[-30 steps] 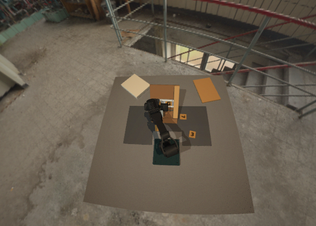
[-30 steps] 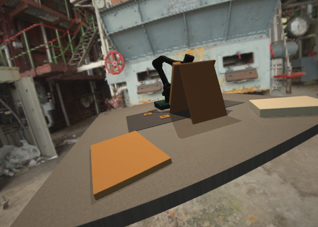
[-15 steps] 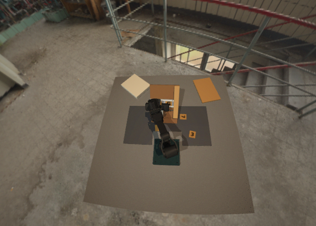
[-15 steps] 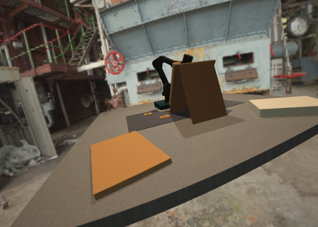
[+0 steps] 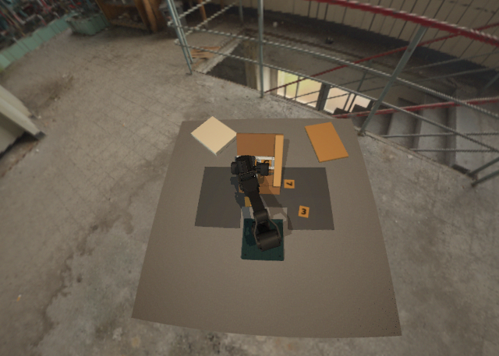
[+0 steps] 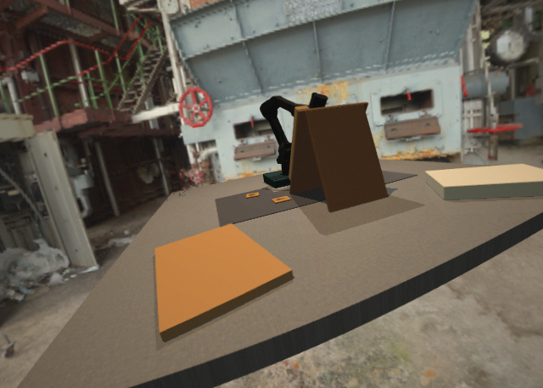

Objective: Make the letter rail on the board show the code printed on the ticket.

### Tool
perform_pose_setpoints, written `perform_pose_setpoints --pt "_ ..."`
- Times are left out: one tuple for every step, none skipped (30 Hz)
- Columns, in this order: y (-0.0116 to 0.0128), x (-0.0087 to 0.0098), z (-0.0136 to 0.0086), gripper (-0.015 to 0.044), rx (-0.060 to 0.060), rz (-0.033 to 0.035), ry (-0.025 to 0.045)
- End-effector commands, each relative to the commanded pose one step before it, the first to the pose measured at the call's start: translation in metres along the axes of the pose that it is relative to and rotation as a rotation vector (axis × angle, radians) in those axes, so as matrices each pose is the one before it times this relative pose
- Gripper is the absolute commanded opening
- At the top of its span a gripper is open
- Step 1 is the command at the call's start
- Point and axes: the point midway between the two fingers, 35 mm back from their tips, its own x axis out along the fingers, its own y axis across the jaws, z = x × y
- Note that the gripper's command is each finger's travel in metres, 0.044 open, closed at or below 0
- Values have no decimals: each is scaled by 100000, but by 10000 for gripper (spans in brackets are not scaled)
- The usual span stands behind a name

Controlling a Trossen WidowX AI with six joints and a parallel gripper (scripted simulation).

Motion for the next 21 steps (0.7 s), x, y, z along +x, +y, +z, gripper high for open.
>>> perform_pose_setpoints --pt "-238 -14 7 0 -279 237 -102" --pt "-51 0 0 0 -5 -3 -1" --pt "-51 0 0 0 -5 -3 -1" --pt "-49 0 0 0 -5 -3 -1" --pt "-52 0 0 0 -5 -3 0" --pt "-53 0 0 0 -5 -3 -1" --pt "-51 0 0 0 -5 -3 -1" --pt "-51 0 0 0 -5 -3 -1" --pt "-49 0 0 0 -5 -3 -1" --pt "-52 0 0 0 -5 -3 0" --pt "-52 0 0 0 -5 -3 -1" --pt "-50 0 0 0 -5 -3 -1" --pt "-50 0 0 0 -5 -3 -1" --pt "-49 0 0 0 -5 -3 -1" --pt "-52 0 0 0 -5 -3 0" --pt "-52 0 0 0 -5 -3 -1" --pt "-49 0 0 0 -5 -3 -1" --pt "-48 0 0 0 -5 -3 -1" --pt "-48 0 0 0 -5 -3 -1" --pt "-48 0 0 0 -5 -3 -1" --pt "-48 0 0 0 -5 -3 -2"
